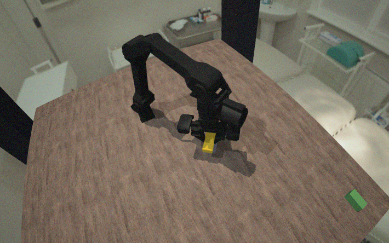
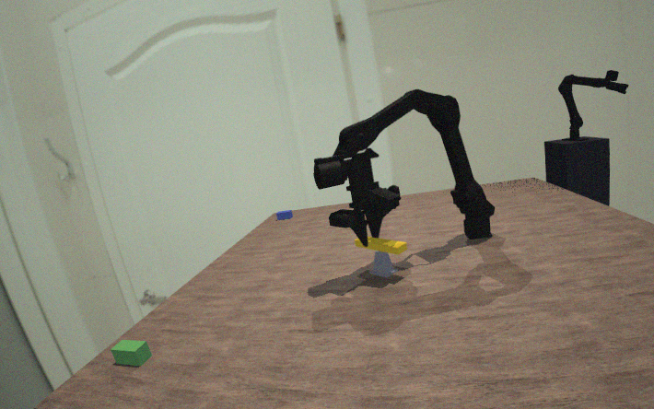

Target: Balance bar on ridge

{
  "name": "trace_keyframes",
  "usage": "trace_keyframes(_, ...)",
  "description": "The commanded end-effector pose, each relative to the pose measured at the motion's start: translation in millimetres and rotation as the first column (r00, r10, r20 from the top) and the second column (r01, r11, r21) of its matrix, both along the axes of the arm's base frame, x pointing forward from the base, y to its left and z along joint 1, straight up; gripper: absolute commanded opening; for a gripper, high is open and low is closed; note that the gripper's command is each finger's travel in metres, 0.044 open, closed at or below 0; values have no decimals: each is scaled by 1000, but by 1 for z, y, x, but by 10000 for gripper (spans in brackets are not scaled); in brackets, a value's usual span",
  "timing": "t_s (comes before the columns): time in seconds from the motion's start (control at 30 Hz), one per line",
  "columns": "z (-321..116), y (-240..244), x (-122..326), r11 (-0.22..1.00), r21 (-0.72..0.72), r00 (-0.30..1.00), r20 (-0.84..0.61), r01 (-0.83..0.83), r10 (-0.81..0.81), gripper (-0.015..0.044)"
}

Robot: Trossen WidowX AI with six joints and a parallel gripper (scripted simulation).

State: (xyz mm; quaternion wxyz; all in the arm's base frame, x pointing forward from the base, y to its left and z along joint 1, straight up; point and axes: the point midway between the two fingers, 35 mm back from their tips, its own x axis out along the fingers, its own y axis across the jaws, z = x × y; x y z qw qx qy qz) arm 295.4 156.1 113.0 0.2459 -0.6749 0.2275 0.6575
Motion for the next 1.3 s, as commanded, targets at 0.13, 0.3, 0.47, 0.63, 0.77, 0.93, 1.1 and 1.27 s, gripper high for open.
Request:
trace_keyframes(0.13,0,0,0,1000,0,1000,0,0,0,0)
trace_keyframes(0.3,0,0,0,1000,0,1000,0,0,0,0)
trace_keyframes(0.47,0,0,0,1000,0,1000,0,0,0,0)
trace_keyframes(0.63,0,0,0,1000,0,1000,0,0,0,0)
trace_keyframes(0.77,0,0,0,1000,0,1000,0,0,0,0)
trace_keyframes(0.93,0,0,0,1000,0,1000,0,0,0,26)
trace_keyframes(1.1,0,0,0,1000,0,1000,0,0,0,157)
trace_keyframes(1.27,0,0,0,1000,0,1000,0,0,0,167)
